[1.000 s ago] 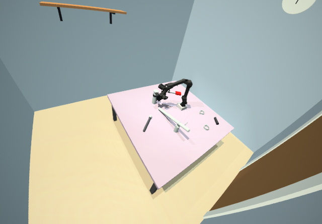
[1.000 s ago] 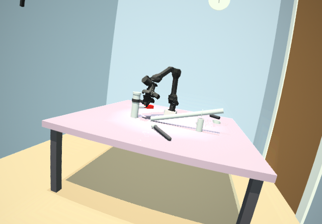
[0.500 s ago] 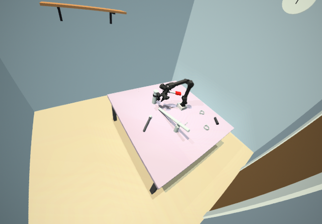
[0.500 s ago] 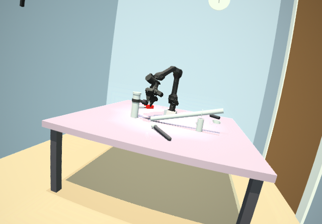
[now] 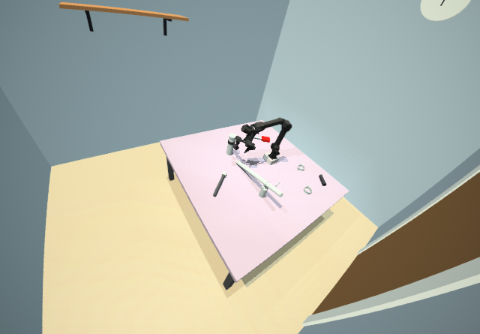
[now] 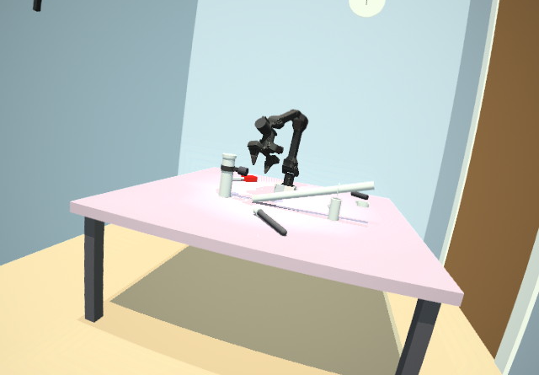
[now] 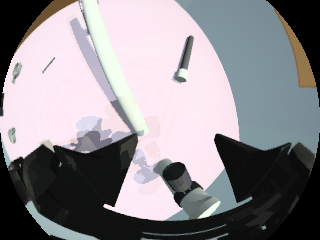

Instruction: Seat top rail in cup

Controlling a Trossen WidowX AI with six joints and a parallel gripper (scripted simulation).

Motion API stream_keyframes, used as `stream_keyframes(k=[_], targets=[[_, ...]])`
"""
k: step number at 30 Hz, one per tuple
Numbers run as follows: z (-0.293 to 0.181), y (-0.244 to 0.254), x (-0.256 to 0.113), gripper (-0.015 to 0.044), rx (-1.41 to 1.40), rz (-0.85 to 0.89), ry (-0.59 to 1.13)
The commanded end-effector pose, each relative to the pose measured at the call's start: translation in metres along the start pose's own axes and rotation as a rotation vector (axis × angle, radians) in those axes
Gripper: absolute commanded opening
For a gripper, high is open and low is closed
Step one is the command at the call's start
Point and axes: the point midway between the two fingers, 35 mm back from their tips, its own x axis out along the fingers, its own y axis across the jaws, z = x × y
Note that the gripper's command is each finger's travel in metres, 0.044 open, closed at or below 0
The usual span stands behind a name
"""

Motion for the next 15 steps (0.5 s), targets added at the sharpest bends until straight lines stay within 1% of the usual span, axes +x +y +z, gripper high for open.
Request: stream_keyframes(k=[1,9,11,15], targets=[[0.035,0.002,-0.029,0.044,0.413,-0.015,-0.006],[0.082,0.017,-0.07,0.044,1.031,0.003,-0.02],[0.085,0.019,-0.074,0.044,1.087,0.004,-0.021],[0.086,0.019,-0.074,0.044,1.094,0.005,-0.021]])
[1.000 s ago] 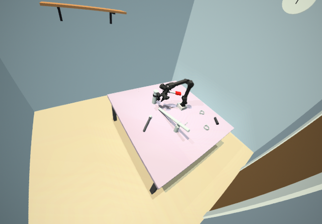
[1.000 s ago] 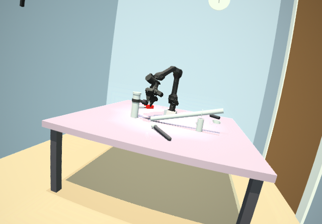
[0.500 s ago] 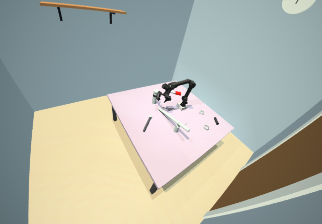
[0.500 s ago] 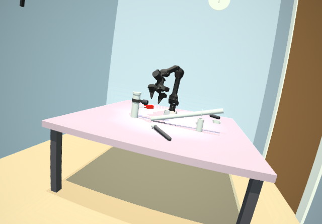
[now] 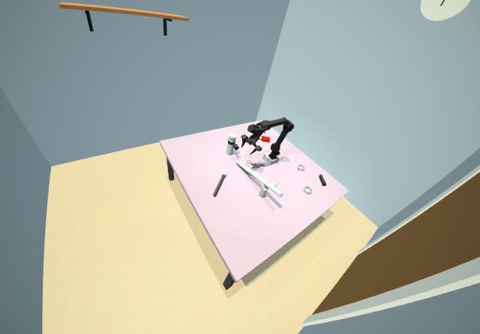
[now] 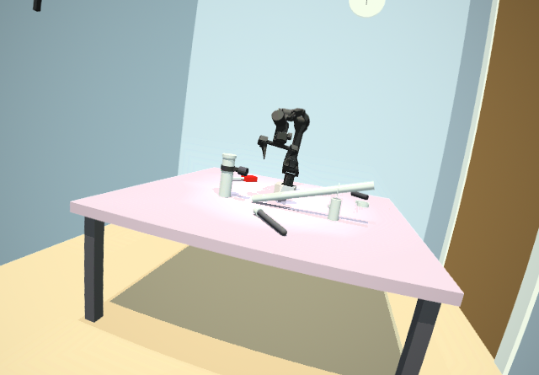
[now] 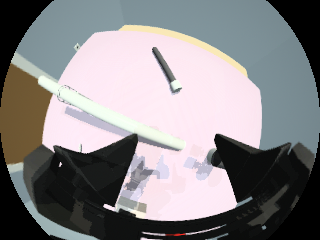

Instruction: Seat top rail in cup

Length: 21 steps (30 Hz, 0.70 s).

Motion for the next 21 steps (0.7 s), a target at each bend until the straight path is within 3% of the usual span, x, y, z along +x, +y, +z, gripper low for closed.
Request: stream_keyframes(k=[1,12,21], targets=[[0.013,0.023,-0.033,0.044,0.344,-0.012,-0.026],[0.014,0.023,-0.03,0.044,0.39,-0.008,-0.012],[0.013,0.035,0.014,0.044,1.103,-0.042,0.222]])
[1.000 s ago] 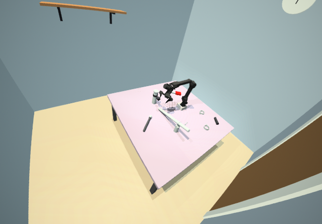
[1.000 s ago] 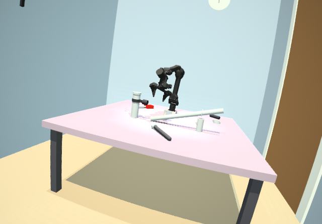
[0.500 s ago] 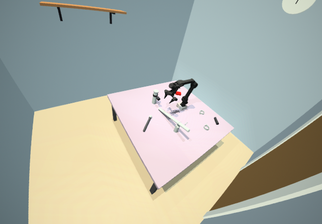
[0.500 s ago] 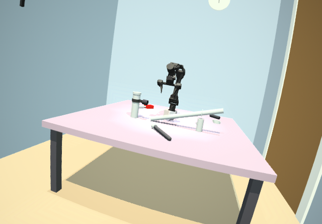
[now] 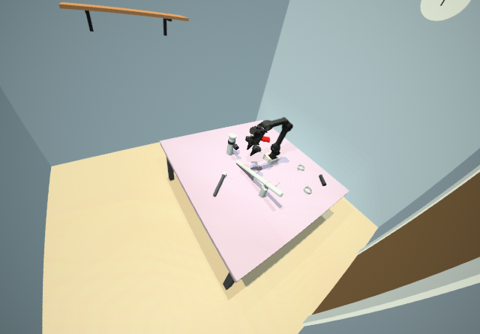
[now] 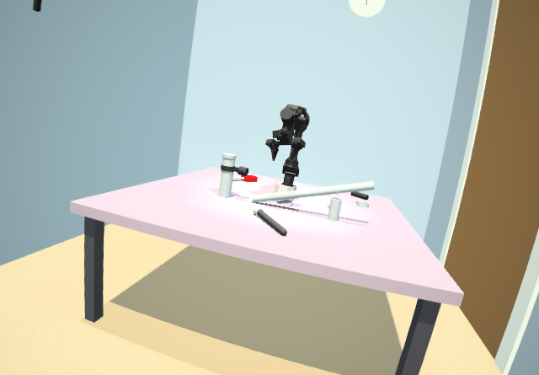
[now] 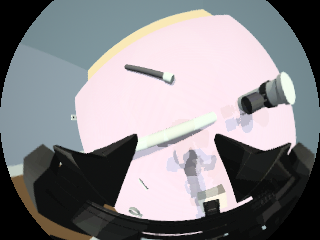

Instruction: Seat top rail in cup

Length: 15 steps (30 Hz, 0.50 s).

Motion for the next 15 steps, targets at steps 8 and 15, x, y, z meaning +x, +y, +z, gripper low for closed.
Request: stream_keyframes(k=[8,15], targets=[[-0.015,0.009,0.069,0.044,1.039,-0.309,0.199],[-0.018,0.01,0.076,0.044,1.166,-0.366,0.201]])
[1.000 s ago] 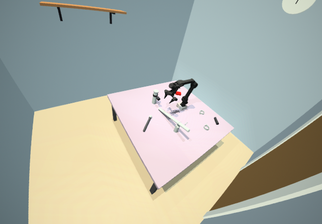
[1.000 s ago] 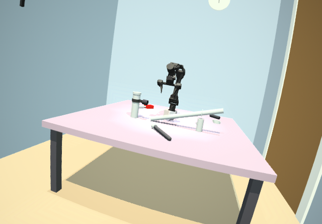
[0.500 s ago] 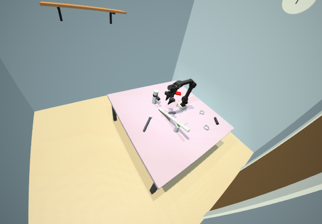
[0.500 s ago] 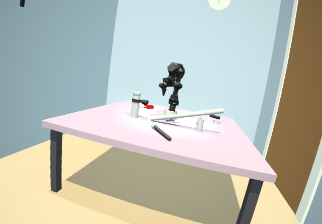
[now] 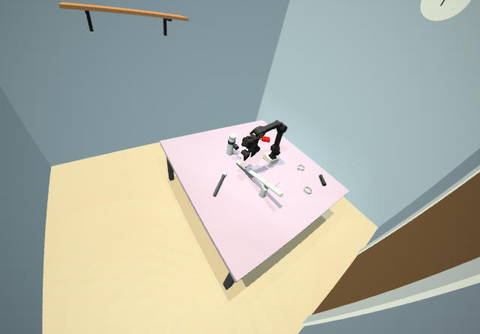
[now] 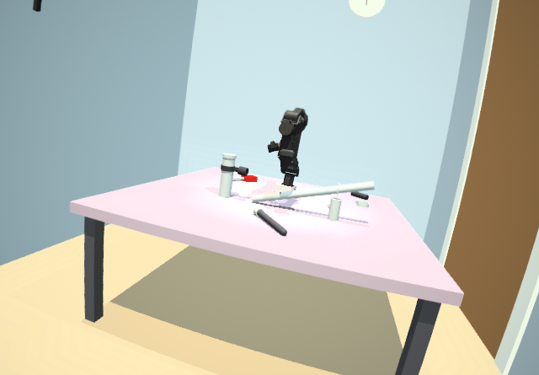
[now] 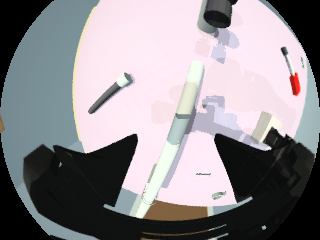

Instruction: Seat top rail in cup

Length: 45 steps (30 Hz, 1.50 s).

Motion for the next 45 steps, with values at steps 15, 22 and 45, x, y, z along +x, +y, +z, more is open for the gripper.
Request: stream_keyframes(k=[15,22,45], targets=[[-0.003,-0.002,0.059,0.044,0.301,-0.122,-0.006],[-0.003,-0.003,0.064,0.044,0.301,-0.122,-0.006],[-0.003,-0.006,0.098,0.044,0.301,-0.122,-0.006]])
